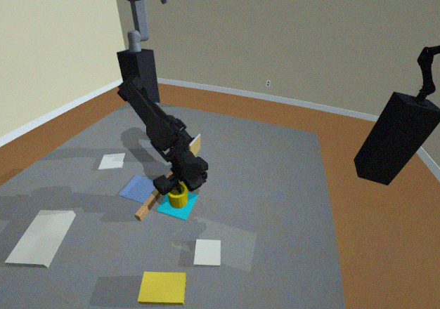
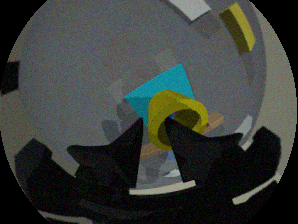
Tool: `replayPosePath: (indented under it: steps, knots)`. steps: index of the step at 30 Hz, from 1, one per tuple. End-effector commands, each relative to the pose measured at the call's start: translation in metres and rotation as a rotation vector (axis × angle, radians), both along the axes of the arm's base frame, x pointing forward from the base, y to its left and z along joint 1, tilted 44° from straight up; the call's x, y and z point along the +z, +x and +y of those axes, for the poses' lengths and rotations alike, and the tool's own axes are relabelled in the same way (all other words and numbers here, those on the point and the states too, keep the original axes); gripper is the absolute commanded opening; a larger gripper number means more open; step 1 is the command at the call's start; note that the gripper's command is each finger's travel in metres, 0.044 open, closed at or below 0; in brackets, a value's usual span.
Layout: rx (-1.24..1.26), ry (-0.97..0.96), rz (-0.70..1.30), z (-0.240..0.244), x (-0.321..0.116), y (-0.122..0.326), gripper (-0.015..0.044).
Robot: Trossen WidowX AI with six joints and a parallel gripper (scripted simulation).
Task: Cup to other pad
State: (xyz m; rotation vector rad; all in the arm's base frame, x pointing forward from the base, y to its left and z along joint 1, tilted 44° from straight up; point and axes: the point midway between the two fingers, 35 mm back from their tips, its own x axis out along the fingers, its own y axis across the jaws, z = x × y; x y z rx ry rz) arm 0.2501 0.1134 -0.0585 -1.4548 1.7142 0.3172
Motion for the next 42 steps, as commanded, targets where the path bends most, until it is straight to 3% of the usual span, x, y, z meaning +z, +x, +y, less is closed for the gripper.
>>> replayPosePath:
  steps: [1, 30, 41, 42]
  knots:
    - [-0.003, 0.007, -0.007, 0.005, 0.004, 0.001, 0.0147]
    - [0.004, 0.005, -0.003, 0.031, 0.036, -0.004, 0.0147]
    - [0.007, -0.002, 0.004, 0.03, 0.035, -0.004, 0.0435]
    - [0.007, -0.002, 0.004, 0.032, 0.036, -0.004, 0.044]
